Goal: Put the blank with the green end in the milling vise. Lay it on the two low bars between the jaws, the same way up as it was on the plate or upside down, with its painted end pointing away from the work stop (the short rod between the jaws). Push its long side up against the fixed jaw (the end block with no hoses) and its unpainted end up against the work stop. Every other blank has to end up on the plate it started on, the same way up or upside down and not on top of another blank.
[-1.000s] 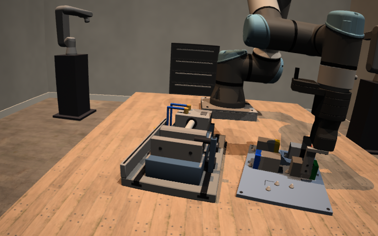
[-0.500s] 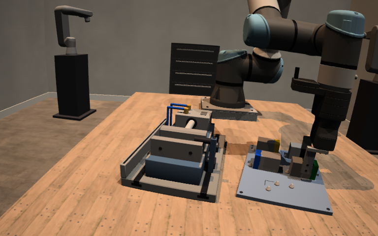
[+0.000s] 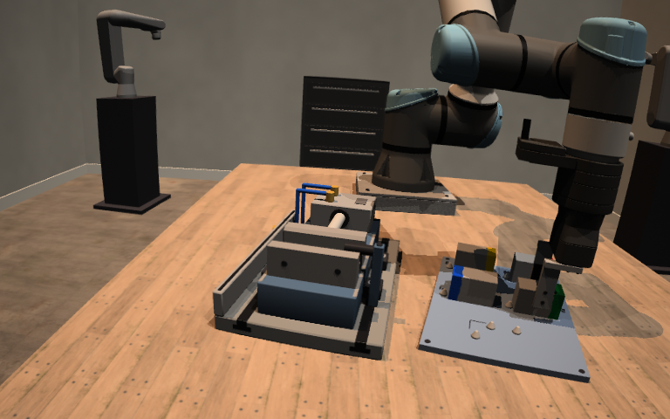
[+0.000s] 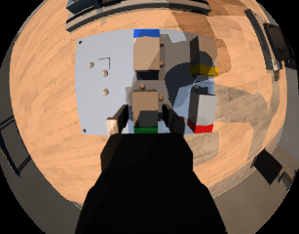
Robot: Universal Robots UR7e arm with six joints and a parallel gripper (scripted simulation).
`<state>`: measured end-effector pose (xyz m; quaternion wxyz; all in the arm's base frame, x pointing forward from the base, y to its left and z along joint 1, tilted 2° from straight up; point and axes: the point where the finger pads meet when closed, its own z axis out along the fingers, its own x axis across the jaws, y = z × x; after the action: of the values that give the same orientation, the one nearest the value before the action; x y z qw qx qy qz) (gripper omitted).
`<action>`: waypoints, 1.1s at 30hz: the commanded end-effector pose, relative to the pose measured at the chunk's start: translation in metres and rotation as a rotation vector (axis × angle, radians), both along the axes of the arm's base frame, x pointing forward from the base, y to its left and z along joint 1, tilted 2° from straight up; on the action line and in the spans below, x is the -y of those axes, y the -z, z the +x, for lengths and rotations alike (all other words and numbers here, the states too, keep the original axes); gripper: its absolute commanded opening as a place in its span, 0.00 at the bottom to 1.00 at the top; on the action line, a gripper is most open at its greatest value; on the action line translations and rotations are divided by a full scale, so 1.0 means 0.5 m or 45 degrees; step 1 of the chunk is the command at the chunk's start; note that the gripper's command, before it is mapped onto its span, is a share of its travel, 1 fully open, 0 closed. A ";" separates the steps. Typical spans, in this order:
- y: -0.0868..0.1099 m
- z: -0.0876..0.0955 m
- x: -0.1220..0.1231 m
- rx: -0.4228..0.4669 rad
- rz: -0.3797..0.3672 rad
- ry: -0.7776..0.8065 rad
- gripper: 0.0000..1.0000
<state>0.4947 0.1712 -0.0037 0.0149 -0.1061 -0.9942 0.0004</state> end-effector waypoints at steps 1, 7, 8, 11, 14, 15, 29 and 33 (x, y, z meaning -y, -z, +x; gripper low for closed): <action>-0.001 0.001 0.000 0.002 0.000 0.000 1.00; -0.001 0.001 0.000 0.002 0.000 0.000 0.00; -0.001 0.001 0.000 0.002 0.000 0.000 0.00; -0.001 0.001 0.000 0.002 0.000 0.000 0.00; -0.001 0.001 0.000 0.002 0.000 0.000 0.00; -0.001 0.001 0.000 0.002 0.000 0.000 0.00; -0.001 0.001 0.000 0.002 0.000 0.000 0.00; -0.001 0.001 0.000 0.002 0.000 0.000 0.00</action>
<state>0.4947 0.1712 -0.0037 0.0149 -0.1061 -0.9942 0.0004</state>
